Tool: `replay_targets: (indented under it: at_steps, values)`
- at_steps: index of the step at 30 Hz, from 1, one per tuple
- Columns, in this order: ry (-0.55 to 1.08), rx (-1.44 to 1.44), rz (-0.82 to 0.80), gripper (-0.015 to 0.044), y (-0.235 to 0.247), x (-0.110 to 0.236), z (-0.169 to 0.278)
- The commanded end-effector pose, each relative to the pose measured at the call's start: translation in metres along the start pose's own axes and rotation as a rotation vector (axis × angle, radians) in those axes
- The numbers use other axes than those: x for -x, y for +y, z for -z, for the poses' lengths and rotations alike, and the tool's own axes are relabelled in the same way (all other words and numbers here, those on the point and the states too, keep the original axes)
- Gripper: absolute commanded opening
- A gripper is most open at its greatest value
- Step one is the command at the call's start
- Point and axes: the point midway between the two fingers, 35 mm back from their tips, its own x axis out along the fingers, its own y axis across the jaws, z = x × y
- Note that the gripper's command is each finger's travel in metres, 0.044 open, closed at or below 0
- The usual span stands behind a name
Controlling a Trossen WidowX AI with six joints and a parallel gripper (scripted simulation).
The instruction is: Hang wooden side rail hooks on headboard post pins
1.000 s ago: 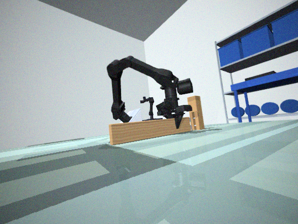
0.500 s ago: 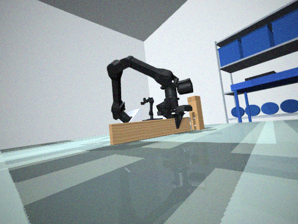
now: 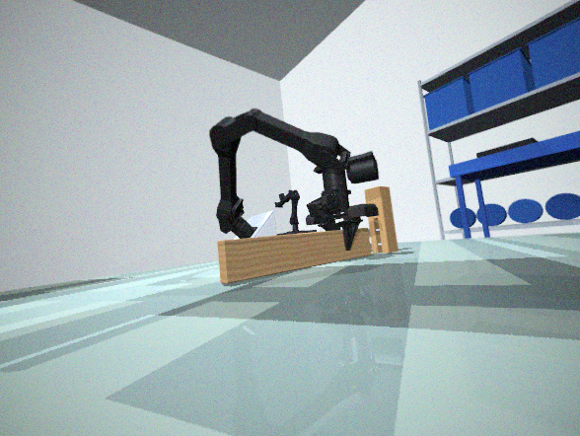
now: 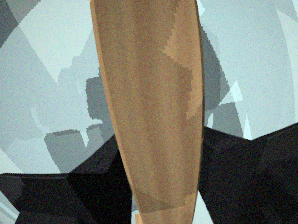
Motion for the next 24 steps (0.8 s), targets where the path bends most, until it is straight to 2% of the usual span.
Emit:
replay_targets:
  at_steps: [1,24]
  values:
    - [-0.003,0.007,-0.006,0.0000,0.0041,0.0001,-0.0002]
    - [-0.003,0.007,-0.006,0.0000,0.0140,0.0004,-0.0003]
